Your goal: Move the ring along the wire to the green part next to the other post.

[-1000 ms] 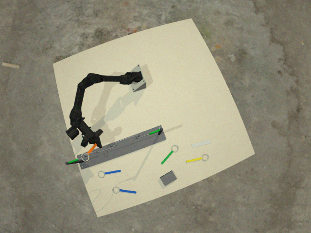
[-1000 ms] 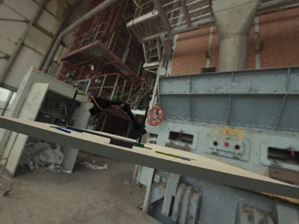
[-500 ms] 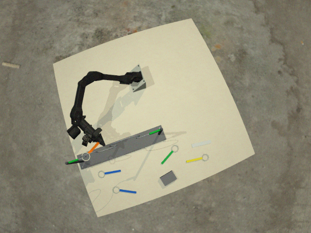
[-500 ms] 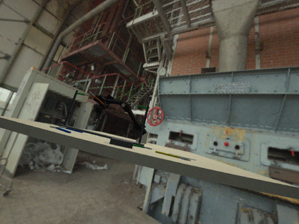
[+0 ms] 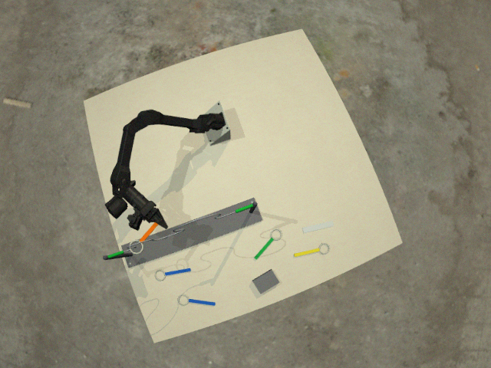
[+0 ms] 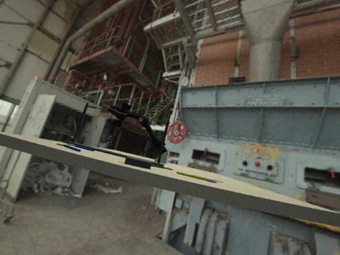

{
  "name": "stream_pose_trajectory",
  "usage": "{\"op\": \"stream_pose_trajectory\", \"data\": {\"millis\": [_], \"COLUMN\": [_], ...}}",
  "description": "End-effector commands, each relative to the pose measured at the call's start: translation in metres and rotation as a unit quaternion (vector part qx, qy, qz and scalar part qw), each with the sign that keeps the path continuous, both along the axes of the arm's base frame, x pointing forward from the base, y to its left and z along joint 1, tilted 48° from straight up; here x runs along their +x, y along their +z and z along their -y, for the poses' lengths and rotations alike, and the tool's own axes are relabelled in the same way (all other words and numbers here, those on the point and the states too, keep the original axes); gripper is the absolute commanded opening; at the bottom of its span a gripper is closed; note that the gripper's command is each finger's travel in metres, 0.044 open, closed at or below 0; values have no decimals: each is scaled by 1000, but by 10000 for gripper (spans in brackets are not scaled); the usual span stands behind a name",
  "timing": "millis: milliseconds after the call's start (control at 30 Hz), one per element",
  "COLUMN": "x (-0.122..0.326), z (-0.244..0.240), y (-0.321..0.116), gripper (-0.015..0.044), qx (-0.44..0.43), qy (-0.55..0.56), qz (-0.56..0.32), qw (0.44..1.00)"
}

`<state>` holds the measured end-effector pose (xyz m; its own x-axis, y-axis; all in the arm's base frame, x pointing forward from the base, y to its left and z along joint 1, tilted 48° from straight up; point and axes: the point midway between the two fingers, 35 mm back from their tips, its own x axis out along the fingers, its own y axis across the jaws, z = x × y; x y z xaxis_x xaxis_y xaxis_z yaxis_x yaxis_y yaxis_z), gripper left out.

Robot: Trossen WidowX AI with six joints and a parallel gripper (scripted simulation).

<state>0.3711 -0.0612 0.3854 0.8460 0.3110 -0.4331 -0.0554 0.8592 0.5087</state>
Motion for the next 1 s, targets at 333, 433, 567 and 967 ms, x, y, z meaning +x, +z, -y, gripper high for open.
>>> {"op": "stream_pose_trajectory", "data": {"millis": [333,433,567,967], "x": [-3,-3,-4,-4], "z": [-27,-31,-36,-48], "y": [21,25,30,46], "gripper": [-150,-150,-150,-150], "qx": [98,116,138,194], "qy": [1,1,1,-1], "qz": [-5,-6,-8,-15], "qw": [995,993,990,981]}}
